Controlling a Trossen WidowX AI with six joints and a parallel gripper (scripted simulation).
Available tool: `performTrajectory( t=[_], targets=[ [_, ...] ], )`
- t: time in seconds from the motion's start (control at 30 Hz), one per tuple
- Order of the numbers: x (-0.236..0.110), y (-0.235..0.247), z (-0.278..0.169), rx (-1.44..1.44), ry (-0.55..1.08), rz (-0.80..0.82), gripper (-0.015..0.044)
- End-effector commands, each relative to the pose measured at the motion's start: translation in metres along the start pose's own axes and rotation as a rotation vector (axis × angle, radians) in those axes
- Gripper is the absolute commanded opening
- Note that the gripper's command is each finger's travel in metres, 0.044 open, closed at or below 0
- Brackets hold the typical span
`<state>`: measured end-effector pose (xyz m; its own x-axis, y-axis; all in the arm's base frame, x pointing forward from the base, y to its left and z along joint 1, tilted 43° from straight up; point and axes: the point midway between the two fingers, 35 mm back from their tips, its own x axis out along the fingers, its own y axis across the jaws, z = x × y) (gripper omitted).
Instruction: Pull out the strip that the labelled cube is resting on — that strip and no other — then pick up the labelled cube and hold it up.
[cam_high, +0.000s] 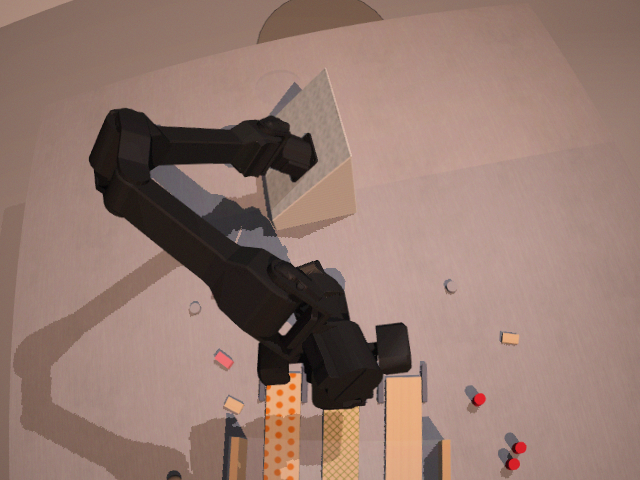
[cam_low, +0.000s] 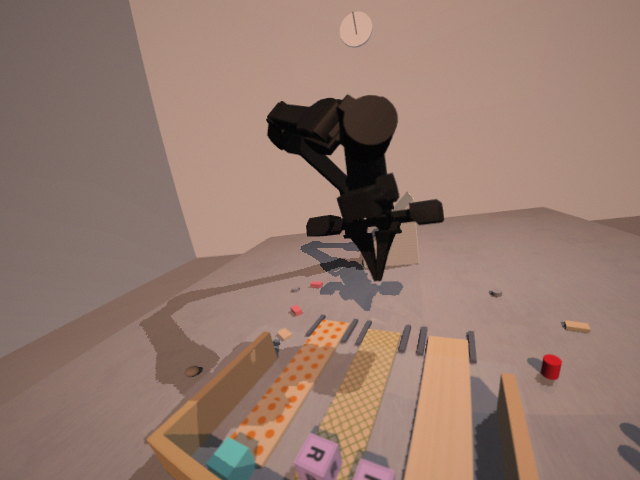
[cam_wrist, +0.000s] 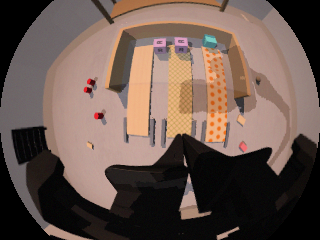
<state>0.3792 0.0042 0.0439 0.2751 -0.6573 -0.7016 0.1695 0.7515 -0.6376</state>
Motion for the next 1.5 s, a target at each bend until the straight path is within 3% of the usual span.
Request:
performTrajectory(
  t=[0.0,1.47],
  targets=[
    [0.030,-0.008,0.002,0.070,0.227,-0.038,0.0000],
    [0.092,-0.012,-0.014,0.084,0.278,-0.053,0.0000]
  ],
)
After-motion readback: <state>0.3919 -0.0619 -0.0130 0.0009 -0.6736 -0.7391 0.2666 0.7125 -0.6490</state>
